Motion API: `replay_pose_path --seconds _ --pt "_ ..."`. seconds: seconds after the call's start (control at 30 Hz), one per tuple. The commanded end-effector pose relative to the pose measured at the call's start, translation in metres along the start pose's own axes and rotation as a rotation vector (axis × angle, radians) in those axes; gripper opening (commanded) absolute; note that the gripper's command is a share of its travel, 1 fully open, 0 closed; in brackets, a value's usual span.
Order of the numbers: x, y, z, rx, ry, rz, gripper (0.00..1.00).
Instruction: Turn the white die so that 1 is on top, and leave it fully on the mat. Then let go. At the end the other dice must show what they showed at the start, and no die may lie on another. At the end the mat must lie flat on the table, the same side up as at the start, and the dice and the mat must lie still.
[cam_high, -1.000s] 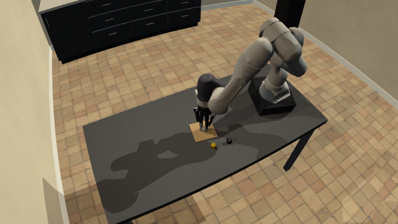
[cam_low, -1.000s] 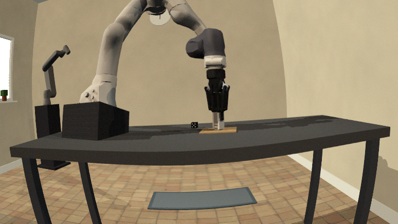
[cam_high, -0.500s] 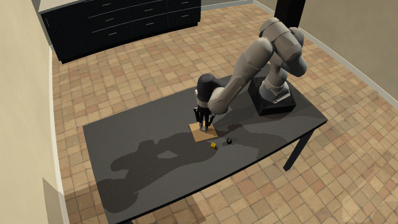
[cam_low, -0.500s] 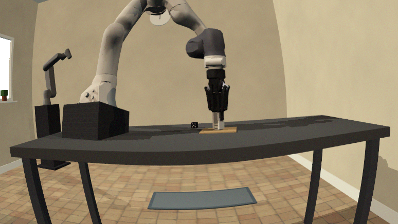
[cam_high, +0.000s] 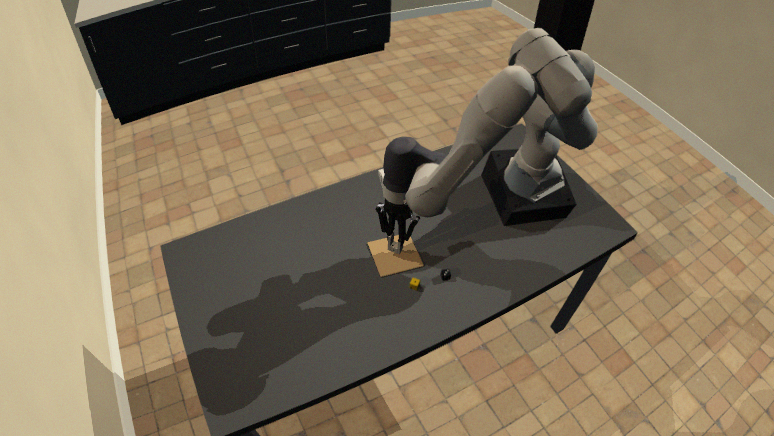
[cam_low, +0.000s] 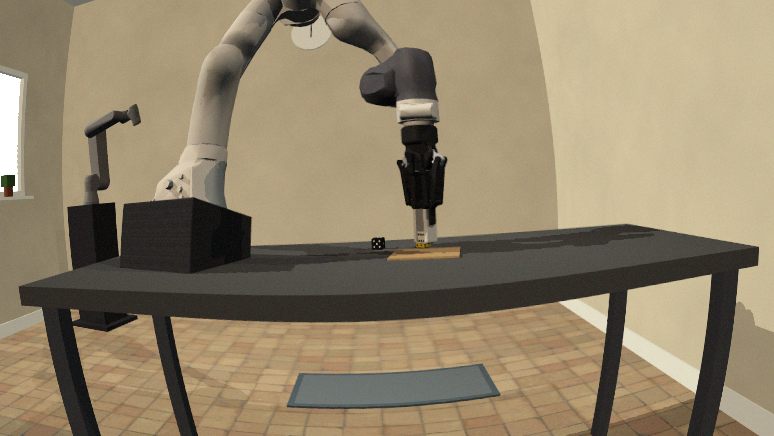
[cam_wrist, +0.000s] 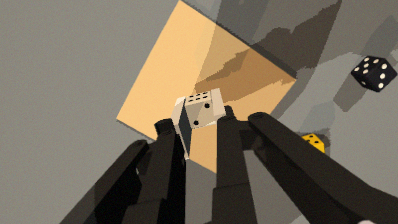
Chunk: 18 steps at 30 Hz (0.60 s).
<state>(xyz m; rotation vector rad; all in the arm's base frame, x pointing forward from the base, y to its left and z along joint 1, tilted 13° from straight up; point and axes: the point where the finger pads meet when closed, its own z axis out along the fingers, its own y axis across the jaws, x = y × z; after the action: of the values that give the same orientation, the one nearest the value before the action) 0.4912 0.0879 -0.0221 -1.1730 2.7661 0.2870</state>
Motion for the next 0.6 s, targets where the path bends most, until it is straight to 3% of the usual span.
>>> replay_pose_path --seconds 0.0,0.23,0.57 --pt "-0.001 0.001 -0.022 -0.005 0.001 0.016 0.13" --pt "-0.001 0.001 -0.07 -0.005 0.001 0.016 0.13" --pt "-0.001 0.001 -0.081 -0.005 0.001 0.016 0.13"
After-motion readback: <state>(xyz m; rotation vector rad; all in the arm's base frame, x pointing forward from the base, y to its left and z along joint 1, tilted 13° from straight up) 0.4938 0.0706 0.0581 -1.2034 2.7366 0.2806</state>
